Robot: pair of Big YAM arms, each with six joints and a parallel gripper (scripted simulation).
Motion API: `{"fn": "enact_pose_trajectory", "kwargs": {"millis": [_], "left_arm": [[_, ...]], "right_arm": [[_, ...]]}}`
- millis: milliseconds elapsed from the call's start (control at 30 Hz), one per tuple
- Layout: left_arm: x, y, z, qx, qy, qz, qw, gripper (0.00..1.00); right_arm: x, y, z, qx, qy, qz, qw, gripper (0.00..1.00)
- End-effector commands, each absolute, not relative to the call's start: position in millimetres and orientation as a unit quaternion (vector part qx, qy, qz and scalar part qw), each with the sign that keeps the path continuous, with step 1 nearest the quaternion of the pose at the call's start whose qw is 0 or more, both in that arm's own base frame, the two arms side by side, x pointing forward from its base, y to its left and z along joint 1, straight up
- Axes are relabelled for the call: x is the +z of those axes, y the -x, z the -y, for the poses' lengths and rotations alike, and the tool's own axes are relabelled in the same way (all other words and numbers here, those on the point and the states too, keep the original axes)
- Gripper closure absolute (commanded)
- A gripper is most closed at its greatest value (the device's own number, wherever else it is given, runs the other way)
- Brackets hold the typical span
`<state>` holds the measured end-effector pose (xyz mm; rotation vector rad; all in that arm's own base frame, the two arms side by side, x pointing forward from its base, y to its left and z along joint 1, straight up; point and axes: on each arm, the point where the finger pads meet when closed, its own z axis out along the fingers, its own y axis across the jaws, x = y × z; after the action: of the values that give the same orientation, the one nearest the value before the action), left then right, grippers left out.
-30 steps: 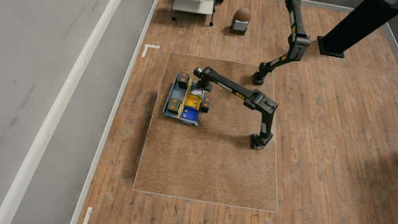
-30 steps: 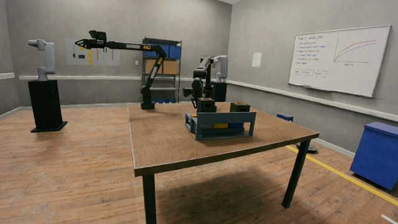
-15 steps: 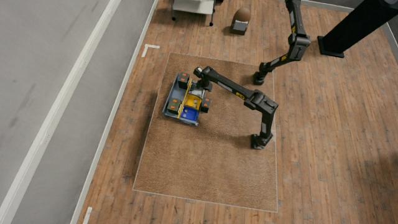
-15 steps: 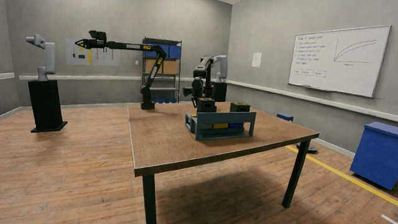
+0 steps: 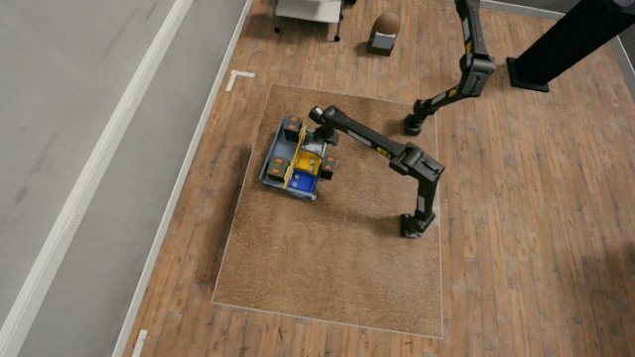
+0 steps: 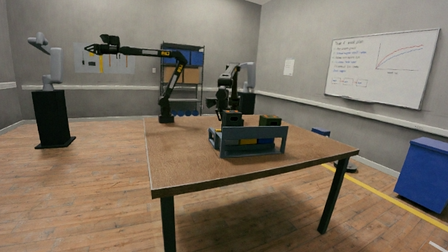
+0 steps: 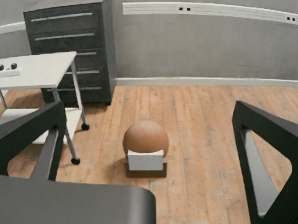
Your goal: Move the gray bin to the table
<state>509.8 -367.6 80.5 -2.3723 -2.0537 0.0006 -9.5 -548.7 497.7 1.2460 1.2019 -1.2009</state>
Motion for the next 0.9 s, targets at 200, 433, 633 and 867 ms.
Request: {"fn": "enact_pose_trajectory", "kwargs": {"millis": [200, 433, 633, 867], "left_arm": [[102.0, -515.9, 370.6, -0.002, 0.756, 0.655, -0.015, 1.0], [101.3, -515.7, 370.5, -0.002, 0.756, 0.655, -0.014, 1.0], [102.6, -515.7, 370.4, -0.002, 0.756, 0.655, -0.015, 1.0], [103.1, -515.6, 370.2, -0.002, 0.755, 0.655, -0.016, 1.0]], "right_arm": [[500.5, 13.8, 544.7, -0.506, -0.506, -0.494, 0.494, 0.0], [500.5, 13.8, 544.7, -0.506, -0.506, -0.494, 0.494, 0.0], [500.5, 13.8, 544.7, -0.506, -0.506, -0.494, 0.494, 0.0], [500.5, 13.8, 544.7, -0.506, -0.506, -0.494, 0.494, 0.0]]}}
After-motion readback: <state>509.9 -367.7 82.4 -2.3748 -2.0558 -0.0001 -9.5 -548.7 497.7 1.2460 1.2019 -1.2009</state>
